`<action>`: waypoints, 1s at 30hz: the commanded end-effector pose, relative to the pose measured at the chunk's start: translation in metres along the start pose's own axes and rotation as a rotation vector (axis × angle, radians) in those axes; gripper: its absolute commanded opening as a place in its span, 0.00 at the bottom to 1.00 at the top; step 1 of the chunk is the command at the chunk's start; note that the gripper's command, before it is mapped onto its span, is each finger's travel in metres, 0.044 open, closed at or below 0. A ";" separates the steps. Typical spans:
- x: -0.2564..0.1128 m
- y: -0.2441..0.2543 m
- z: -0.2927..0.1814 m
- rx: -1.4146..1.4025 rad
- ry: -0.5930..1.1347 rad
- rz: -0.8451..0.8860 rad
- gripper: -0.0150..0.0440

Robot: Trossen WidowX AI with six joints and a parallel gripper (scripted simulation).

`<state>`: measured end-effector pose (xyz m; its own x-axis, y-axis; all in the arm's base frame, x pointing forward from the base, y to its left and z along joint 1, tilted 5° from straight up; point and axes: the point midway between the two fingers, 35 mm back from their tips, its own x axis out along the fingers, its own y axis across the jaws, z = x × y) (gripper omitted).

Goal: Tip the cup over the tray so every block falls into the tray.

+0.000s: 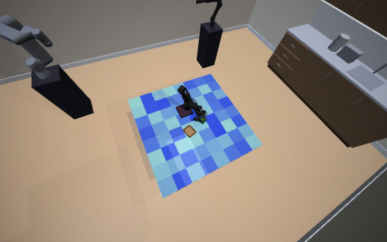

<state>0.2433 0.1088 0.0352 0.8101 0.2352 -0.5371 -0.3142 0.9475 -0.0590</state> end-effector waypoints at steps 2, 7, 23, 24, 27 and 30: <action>0.000 0.000 0.000 -0.005 -0.001 0.001 0.73; 0.000 0.000 0.000 -0.005 -0.001 0.001 0.68; -0.014 0.000 0.016 -0.005 -0.001 0.001 0.25; -0.016 0.000 0.018 -0.005 -0.001 0.001 0.25; -0.019 0.000 0.022 -0.005 -0.001 0.001 0.25; -0.022 0.000 0.025 -0.005 -0.001 0.001 0.25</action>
<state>0.2364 0.1085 0.0599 0.8020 0.2348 -0.5492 -0.3237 0.9436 -0.0692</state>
